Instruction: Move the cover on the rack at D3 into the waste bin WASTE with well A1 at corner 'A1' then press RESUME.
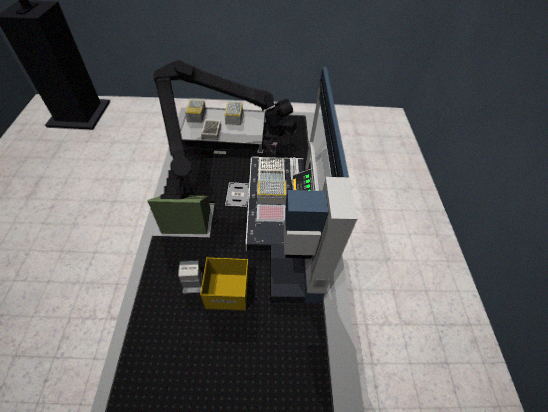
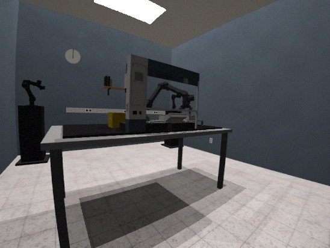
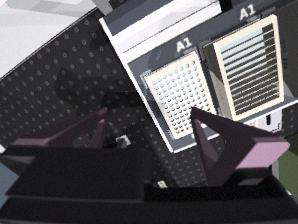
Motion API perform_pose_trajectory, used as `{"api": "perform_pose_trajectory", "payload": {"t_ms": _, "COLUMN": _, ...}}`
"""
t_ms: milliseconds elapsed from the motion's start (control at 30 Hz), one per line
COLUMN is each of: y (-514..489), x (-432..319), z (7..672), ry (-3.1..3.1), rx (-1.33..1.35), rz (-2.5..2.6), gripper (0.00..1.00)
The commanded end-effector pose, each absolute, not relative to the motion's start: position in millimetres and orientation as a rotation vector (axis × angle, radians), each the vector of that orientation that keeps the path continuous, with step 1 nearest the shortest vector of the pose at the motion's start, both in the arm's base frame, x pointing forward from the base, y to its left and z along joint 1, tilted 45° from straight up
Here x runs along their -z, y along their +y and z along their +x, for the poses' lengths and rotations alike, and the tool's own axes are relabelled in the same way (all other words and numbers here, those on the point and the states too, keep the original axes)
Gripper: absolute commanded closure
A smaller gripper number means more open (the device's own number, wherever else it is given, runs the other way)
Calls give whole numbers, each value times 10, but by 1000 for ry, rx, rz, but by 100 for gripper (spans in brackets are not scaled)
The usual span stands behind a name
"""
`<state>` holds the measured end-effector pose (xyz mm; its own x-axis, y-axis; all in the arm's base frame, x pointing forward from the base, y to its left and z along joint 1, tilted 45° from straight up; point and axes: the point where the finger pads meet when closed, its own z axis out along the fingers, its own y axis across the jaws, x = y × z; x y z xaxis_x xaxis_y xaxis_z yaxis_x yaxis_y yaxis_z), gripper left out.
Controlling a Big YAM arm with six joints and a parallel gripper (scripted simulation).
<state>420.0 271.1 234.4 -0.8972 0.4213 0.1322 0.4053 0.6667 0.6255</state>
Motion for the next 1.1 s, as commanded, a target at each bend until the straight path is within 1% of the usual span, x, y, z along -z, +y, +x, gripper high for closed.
{"api": "perform_pose_trajectory", "payload": {"t_ms": 0, "y": 2485, "x": -2446, "z": 4176, "ry": 2837, "rx": -1069, "rz": 528, "gripper": 0}}
{"api": "perform_pose_trajectory", "payload": {"t_ms": 267, "y": 2251, "x": -2263, "z": 4042, "ry": 2896, "rx": -1105, "rz": 370, "gripper": 0}}
{"api": "perform_pose_trajectory", "payload": {"t_ms": 300, "y": 2242, "x": -2447, "z": 4124, "ry": 2859, "rx": -1124, "rz": 314, "gripper": 0}}
{"api": "perform_pose_trajectory", "payload": {"t_ms": 367, "y": 2125, "x": -2320, "z": 3941, "ry": 2889, "rx": -1133, "rz": 268, "gripper": 0}}
{"api": "perform_pose_trajectory", "payload": {"t_ms": 467, "y": 2009, "x": -2173, "z": 3887, "ry": 2926, "rx": -1151, "rz": 196, "gripper": 0}}
{"api": "perform_pose_trajectory", "payload": {"t_ms": 567, "y": 1903, "x": -2257, "z": 3887, "ry": 2908, "rx": -1172, "rz": 88, "gripper": 0}}
{"api": "perform_pose_trajectory", "payload": {"t_ms": 733, "y": 1691, "x": -2155, "z": 3721, "ry": 2927, "rx": -1205, "rz": -57, "gripper": 0}}
{"api": "perform_pose_trajectory", "payload": {"t_ms": 833, "y": 1646, "x": -2106, "z": 3664, "ry": 2937, "rx": -1211, "rz": -68, "gripper": 0}}
{"api": "perform_pose_trajectory", "payload": {"t_ms": 867, "y": 1614, "x": -2209, "z": 3727, "ry": 2909, "rx": -1203, "rz": -85, "gripper": 0}}
{"api": "perform_pose_trajectory", "payload": {"t_ms": 900, "y": 1562, "x": -2132, "z": 3576, "ry": 2924, "rx": -1207, "rz": -76, "gripper": 0}}
{"api": "perform_pose_trajectory", "payload": {"t_ms": 1067, "y": 1360, "x": -2104, "z": 3436, "ry": 2917, "rx": -1205, "rz": -81, "gripper": 0}}
